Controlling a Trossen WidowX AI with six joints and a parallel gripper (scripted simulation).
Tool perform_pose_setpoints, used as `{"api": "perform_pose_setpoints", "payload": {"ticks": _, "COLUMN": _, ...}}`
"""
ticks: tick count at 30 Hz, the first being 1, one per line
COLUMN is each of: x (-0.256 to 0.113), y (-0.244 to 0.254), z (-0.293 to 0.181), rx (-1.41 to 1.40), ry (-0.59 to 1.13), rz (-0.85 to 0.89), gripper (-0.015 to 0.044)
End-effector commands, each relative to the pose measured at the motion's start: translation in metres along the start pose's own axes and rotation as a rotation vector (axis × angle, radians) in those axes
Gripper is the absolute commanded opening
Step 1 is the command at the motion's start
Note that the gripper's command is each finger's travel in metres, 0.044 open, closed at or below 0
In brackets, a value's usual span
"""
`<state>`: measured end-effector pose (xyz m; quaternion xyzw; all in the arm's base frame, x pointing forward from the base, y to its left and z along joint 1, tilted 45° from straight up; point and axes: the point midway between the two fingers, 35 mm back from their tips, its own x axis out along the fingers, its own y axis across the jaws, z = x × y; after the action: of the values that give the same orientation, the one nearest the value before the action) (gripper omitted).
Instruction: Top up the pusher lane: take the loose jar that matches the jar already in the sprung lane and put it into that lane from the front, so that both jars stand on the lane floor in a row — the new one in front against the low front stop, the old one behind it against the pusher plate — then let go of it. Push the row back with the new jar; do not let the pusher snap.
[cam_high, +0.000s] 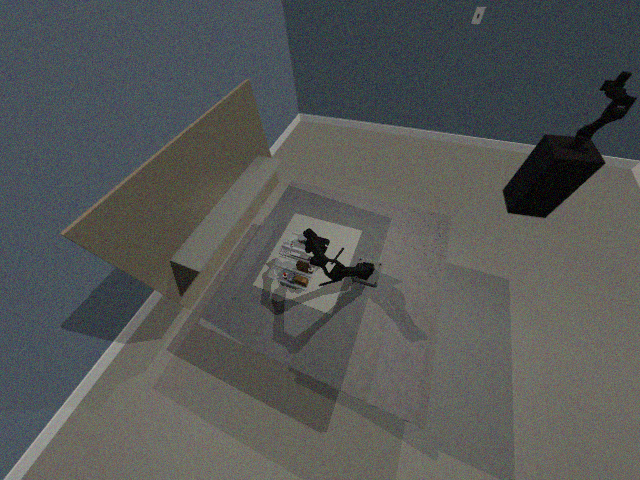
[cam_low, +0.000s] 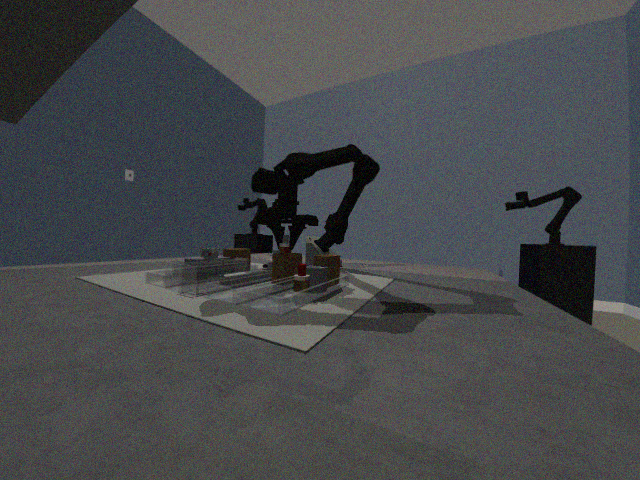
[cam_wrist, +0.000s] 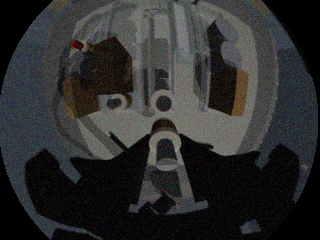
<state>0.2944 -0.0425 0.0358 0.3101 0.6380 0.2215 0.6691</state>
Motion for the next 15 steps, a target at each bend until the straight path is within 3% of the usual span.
{"api": "perform_pose_setpoints", "payload": {"ticks": 1, "x": 0.009, "y": 0.001, "z": 0.000, "rx": 0.005, "ry": 0.000, "rz": 0.005, "gripper": 0.0000}}
{"api": "perform_pose_setpoints", "payload": {"ticks": 15, "x": 0.021, "y": 0.001, "z": 0.002, "rx": 0.004, "ry": 0.000, "rz": 0.006, "gripper": 0.0000}}
